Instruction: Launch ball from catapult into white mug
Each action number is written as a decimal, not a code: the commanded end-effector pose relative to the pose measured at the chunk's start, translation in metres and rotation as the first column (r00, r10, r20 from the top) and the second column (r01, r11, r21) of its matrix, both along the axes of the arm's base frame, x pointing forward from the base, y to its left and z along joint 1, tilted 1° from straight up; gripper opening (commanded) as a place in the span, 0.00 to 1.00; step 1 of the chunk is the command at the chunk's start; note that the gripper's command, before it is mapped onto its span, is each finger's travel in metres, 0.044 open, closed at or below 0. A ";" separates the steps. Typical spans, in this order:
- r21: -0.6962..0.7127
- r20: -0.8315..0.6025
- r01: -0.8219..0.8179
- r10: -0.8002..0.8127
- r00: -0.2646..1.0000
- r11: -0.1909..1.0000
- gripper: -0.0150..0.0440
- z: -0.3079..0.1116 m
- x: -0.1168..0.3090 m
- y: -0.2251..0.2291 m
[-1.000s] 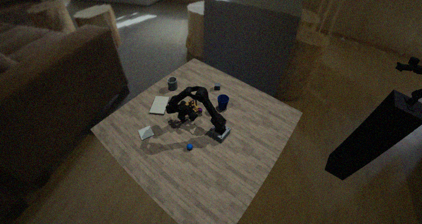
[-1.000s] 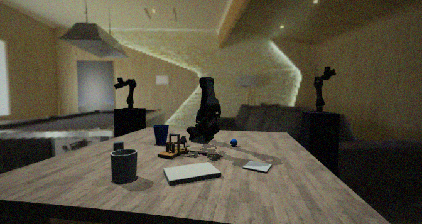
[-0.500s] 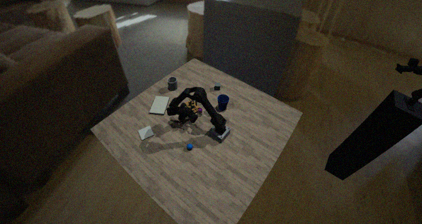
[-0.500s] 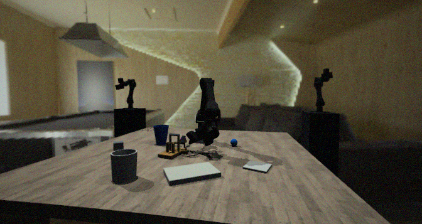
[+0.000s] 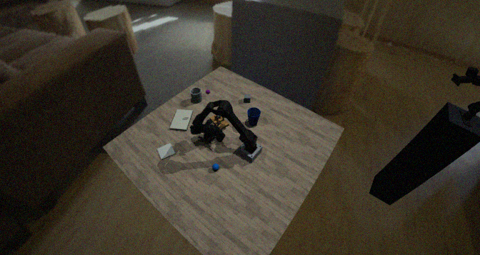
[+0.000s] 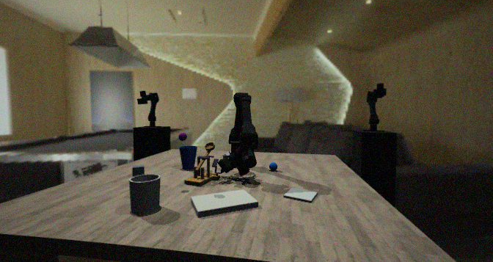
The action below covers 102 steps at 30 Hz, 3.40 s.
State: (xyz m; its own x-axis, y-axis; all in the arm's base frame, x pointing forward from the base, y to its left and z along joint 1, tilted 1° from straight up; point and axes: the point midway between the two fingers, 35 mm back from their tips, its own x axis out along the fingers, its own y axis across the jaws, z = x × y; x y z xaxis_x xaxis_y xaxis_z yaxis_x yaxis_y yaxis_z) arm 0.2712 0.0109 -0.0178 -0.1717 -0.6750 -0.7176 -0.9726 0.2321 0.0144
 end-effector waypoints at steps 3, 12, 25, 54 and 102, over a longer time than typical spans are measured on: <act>0.012 0.000 -0.047 0.047 0.999 0.999 0.25 0.072 0.016 0.037; 0.013 -0.005 -0.068 0.068 0.998 0.998 0.30 0.101 0.016 0.049; 0.161 0.216 0.174 -0.206 0.954 0.971 0.88 0.104 0.060 0.039; 0.641 0.471 0.447 -0.780 0.413 0.624 1.00 0.150 0.181 -0.017; 0.984 0.174 0.092 -0.939 -0.295 0.153 1.00 0.261 0.282 -0.141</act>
State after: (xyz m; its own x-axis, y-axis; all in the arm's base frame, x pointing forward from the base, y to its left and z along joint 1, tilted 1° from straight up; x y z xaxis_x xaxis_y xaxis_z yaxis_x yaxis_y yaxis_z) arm 0.5523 -0.1303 0.2413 0.6647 -0.1627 -0.7292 0.2936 0.9544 0.0547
